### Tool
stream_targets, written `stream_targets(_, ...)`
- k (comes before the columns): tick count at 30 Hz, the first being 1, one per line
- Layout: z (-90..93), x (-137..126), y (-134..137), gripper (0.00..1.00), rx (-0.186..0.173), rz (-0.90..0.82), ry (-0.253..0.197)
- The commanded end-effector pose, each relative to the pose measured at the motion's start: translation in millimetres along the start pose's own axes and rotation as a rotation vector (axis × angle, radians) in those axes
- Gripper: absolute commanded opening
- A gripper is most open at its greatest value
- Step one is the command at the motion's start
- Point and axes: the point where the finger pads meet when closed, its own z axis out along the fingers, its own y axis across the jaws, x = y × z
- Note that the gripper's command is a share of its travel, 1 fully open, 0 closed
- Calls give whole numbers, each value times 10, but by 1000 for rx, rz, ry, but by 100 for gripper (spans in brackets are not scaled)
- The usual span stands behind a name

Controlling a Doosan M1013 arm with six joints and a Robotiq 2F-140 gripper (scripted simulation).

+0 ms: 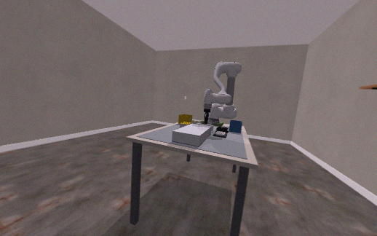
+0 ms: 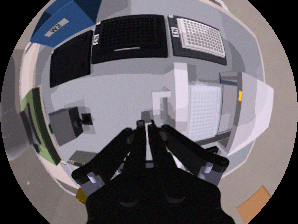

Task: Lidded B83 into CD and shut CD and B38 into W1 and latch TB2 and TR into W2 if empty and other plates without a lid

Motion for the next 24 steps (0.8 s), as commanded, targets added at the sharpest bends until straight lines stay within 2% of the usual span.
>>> stream_targets(1,-1,0,41,0,0,0,0)
stream_targets(24,-1,0,308,0,0,0,0)
